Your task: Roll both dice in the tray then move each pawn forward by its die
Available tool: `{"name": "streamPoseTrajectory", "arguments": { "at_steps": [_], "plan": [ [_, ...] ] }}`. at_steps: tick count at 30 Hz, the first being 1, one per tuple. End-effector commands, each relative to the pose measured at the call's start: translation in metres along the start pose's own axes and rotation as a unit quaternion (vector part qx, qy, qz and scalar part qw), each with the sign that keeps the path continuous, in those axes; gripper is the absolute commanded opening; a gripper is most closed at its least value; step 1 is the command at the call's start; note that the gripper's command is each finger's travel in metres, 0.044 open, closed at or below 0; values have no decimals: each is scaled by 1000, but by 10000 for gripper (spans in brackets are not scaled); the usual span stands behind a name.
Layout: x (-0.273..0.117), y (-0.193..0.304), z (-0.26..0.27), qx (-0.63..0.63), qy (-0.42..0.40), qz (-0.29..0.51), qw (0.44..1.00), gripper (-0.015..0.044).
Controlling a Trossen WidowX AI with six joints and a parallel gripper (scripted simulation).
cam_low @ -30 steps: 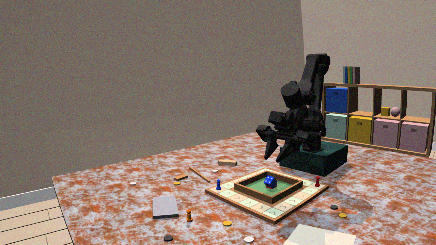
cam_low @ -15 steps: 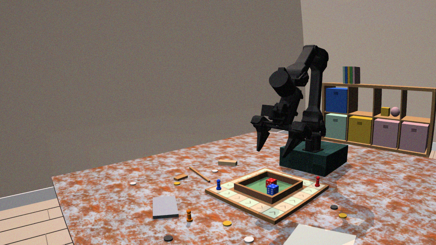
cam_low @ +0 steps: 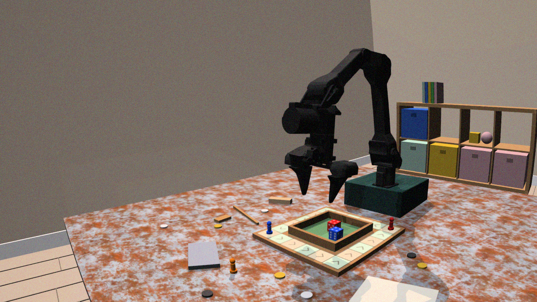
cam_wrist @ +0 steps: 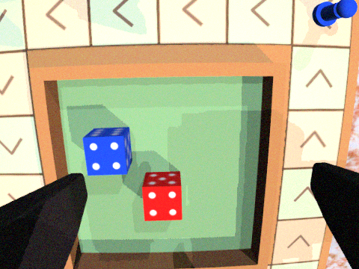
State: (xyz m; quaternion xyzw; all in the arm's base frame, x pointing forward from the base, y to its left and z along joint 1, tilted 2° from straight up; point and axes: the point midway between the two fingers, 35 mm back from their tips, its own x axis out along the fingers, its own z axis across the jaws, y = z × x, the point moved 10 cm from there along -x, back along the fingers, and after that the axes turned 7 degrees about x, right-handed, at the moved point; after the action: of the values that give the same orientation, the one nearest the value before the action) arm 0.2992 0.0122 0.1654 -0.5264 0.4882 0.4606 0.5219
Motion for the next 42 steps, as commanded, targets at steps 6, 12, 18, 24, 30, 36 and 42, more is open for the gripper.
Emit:
{"name": "streamPoseTrajectory", "arguments": {
  "at_steps": [6, 12, 18, 24, 30, 36, 42],
  "plan": [
    [7, 77, 83, -180, -22, 27, 983, 204],
    [14, 146, 117, -302, -30, 46, 952, 200],
    [16, 153, 118, -315, -30, 48, 947, 200],
    [31, 154, 117, -315, -30, 48, 947, 200],
    [35, 154, 117, -315, -30, 48, 947, 200],
    [45, 154, 118, -315, -30, 48, 947, 200],
    [54, 155, 118, -315, -30, 48, 947, 200]
  ]
}}
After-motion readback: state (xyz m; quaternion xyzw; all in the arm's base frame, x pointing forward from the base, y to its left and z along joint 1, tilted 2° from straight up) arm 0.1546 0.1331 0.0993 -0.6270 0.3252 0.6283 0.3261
